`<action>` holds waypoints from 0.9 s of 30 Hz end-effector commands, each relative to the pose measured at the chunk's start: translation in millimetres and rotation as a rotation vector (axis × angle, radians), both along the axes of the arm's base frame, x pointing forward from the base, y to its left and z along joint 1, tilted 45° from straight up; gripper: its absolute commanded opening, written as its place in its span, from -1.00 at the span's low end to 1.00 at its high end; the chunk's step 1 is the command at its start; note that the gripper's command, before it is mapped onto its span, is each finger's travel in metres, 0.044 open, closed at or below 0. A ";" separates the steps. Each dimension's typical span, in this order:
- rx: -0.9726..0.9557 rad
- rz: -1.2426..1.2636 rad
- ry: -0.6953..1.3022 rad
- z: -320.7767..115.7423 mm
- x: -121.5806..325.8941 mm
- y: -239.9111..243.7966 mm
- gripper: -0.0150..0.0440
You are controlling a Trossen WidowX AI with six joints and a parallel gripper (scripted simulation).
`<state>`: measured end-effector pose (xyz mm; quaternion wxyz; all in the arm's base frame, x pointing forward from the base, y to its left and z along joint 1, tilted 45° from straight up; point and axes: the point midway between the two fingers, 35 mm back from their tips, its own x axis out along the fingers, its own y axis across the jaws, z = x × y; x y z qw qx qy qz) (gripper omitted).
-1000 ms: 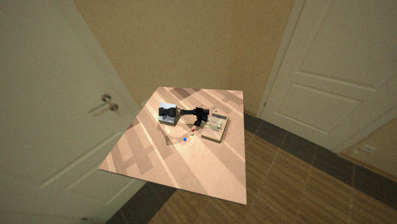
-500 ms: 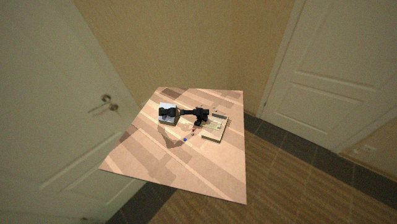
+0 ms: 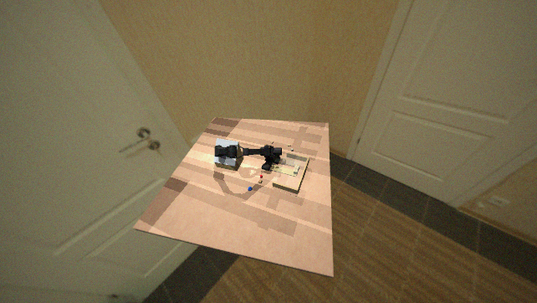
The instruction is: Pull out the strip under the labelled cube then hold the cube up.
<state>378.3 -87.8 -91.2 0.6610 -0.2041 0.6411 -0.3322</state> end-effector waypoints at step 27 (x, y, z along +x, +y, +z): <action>-0.002 -0.003 0.016 -9.3 -51.2 6.8 -0.49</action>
